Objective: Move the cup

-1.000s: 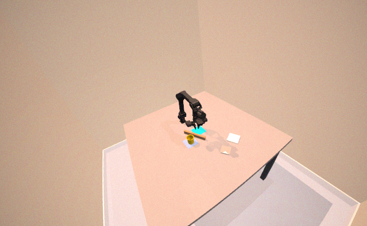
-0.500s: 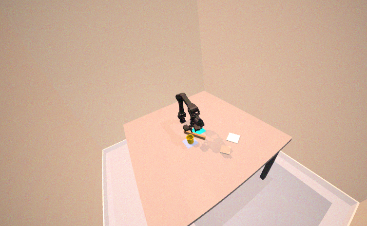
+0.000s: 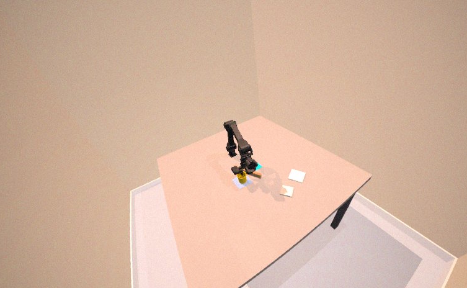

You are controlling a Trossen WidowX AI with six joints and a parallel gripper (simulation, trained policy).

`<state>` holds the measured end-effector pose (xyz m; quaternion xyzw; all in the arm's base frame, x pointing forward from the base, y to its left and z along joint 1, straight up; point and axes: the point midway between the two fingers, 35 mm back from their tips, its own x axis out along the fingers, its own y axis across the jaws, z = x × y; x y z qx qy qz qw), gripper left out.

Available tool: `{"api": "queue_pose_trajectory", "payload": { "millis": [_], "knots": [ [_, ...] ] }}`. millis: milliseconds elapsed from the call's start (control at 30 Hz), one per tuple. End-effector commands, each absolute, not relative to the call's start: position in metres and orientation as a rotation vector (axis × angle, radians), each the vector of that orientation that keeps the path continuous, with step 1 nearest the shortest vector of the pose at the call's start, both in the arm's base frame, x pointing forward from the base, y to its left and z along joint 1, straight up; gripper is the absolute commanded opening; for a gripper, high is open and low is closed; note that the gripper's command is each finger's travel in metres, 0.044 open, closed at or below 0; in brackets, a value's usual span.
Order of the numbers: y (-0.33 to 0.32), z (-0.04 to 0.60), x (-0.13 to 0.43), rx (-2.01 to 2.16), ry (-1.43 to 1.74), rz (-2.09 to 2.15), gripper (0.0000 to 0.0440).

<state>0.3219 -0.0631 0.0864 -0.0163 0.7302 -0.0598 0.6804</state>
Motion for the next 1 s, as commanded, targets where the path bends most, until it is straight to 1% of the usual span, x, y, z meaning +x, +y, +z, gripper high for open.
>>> {"api": "queue_pose_trajectory", "payload": {
  "millis": [0, 67, 100, 333, 367, 567, 967],
  "knots": [
    [-0.065, 0.073, 0.321, -0.057, 1.652, -0.098, 0.0176],
    [-0.065, 0.066, 0.32, -0.07, 1.655, -0.073, 0.0175],
    [-0.065, 0.064, 0.32, -0.079, 1.655, -0.062, 0.0161],
    [-0.069, 0.061, 0.317, -0.147, 1.665, 0.012, 0.0003],
    [-0.069, 0.062, 0.316, -0.154, 1.667, 0.021, 0.0],
    [-0.069, 0.075, 0.314, -0.183, 1.658, 0.067, 0.0022],
    [-0.054, 0.106, 0.308, -0.215, 1.633, 0.132, 0.0029]
  ]
}}
